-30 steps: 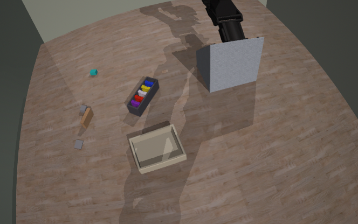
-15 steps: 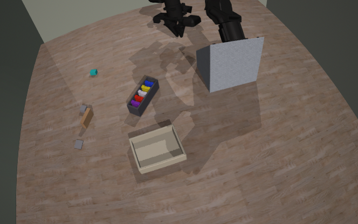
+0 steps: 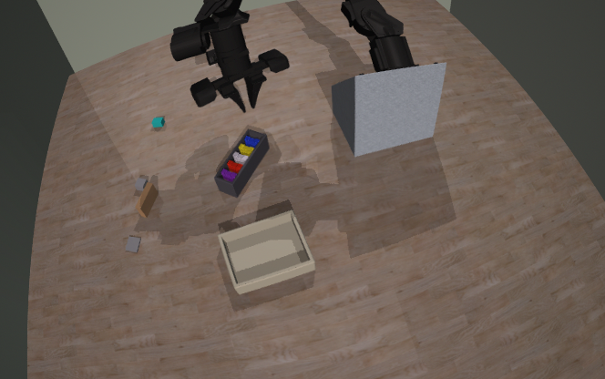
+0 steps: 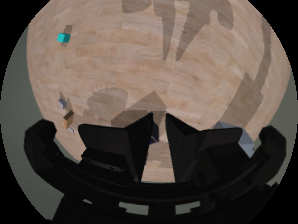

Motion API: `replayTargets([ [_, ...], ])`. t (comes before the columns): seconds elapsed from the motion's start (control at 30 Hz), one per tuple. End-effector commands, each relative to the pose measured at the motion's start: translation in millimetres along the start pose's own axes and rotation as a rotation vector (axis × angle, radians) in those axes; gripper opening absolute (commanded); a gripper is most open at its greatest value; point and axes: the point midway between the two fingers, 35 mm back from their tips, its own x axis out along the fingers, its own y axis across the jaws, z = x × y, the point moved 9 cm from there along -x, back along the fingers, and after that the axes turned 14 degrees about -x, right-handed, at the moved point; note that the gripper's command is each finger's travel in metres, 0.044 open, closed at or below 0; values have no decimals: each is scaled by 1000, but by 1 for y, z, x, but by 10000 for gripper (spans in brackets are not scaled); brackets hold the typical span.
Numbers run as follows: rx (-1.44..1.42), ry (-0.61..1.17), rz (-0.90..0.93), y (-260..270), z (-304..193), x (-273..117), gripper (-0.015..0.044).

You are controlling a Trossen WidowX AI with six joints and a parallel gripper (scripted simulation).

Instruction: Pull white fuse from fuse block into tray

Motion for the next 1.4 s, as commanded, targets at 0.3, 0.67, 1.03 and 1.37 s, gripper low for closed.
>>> replayTargets([
  [0.3,-613,-158,-83,83,-97,-5,74],
  [0.67,-613,-158,-83,83,-96,-1,74],
  [1.03,-613,-158,-83,82,-94,10,74],
  [1.37,-613,-159,-84,81,-93,19,74],
])
